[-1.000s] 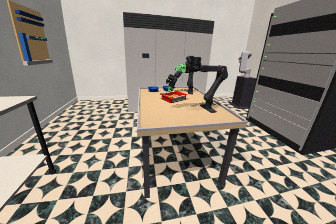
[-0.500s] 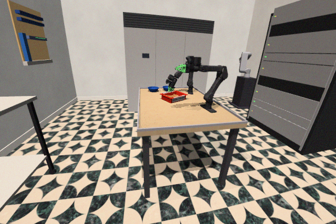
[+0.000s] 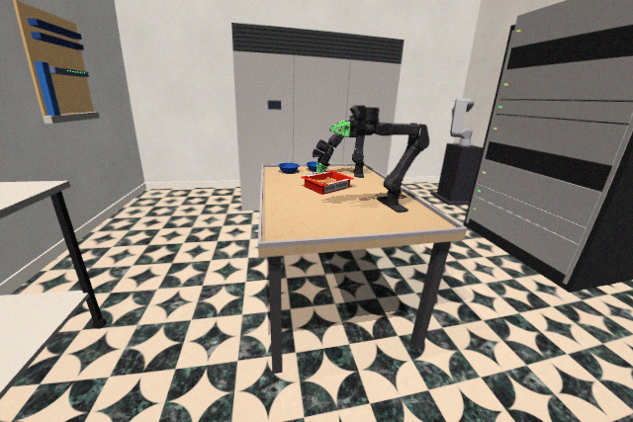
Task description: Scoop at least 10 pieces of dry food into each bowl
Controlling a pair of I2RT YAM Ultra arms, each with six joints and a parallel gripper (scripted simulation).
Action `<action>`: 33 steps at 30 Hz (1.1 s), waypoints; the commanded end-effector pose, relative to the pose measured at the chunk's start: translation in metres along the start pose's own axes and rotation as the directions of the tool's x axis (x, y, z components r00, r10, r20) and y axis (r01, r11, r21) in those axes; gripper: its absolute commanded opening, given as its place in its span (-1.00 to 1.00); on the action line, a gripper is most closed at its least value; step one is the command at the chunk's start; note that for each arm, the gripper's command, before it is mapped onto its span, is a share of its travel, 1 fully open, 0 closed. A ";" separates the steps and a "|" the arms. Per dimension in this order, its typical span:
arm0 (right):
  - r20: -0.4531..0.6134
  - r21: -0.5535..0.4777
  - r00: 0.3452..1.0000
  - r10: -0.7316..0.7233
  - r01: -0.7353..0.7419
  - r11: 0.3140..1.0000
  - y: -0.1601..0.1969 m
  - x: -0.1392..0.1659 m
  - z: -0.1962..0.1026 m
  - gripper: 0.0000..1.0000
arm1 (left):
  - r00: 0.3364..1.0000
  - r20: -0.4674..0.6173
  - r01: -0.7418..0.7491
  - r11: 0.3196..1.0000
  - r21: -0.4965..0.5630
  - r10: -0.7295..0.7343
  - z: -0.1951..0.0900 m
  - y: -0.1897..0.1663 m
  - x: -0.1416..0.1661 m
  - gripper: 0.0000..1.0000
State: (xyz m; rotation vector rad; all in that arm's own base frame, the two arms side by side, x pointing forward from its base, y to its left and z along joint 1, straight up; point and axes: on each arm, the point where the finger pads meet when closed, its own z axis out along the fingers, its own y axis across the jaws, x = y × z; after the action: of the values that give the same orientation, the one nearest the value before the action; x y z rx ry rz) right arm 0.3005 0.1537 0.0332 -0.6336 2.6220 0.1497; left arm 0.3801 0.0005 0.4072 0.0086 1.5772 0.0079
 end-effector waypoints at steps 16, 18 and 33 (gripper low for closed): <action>0.066 -0.002 0.998 0.003 -0.003 1.000 -0.002 -0.038 -0.044 -0.36 | 0.998 0.057 0.005 1.000 -0.019 -0.004 -0.008 0.006 -0.025 -0.49; 0.025 -0.002 1.000 0.000 0.000 1.000 0.000 -0.030 -0.051 -0.36 | 0.998 0.057 0.005 1.000 -0.019 -0.004 -0.008 0.006 -0.025 -0.49; 0.079 -0.002 0.997 0.003 -0.003 1.000 -0.002 -0.046 -0.071 -0.36 | 0.998 0.057 0.005 1.000 -0.019 -0.004 -0.008 0.006 -0.025 -0.49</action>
State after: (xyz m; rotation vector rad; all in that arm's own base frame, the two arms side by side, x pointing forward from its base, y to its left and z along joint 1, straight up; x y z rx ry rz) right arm 0.3019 0.1544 0.0937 -0.6315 2.6128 0.1522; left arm 0.3801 0.0005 0.4072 0.0086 1.5772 0.0079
